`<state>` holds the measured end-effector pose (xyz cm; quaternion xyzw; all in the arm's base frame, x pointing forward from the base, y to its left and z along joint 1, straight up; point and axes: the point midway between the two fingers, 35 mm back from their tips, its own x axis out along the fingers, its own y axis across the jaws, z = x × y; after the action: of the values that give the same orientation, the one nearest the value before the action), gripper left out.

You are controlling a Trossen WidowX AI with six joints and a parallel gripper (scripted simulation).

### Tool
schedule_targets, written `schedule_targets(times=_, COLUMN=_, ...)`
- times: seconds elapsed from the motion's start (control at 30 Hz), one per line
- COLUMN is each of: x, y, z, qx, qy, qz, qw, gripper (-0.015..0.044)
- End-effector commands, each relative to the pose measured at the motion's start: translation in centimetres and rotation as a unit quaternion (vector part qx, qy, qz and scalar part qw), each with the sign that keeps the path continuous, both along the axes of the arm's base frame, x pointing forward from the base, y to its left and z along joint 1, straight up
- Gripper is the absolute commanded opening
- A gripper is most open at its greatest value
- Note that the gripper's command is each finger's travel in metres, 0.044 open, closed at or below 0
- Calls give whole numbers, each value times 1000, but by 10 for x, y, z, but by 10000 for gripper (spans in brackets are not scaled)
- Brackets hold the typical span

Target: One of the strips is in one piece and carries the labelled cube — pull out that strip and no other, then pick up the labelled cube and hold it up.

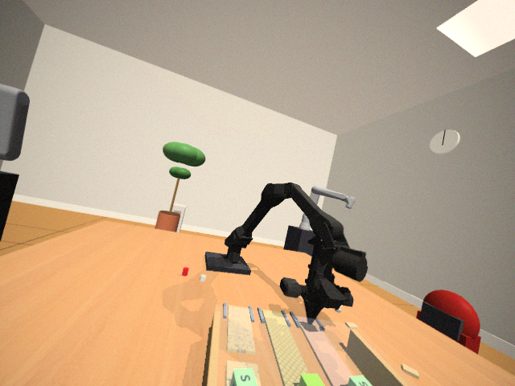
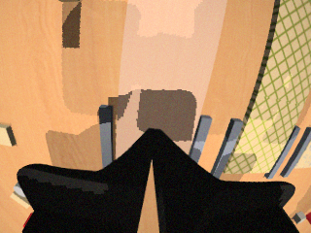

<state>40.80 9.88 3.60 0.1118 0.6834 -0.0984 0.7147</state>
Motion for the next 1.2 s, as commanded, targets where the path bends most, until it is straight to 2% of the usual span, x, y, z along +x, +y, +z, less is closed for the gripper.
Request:
schedule_targets(times=0.0, x=-1, y=-1, z=-2, qx=-2, qy=1, qz=1, qw=1000, gripper=0)
schedule_targets(times=1.17, x=0, y=-1, z=-6, qx=-2, qy=1, qz=1, qw=1000, gripper=0)
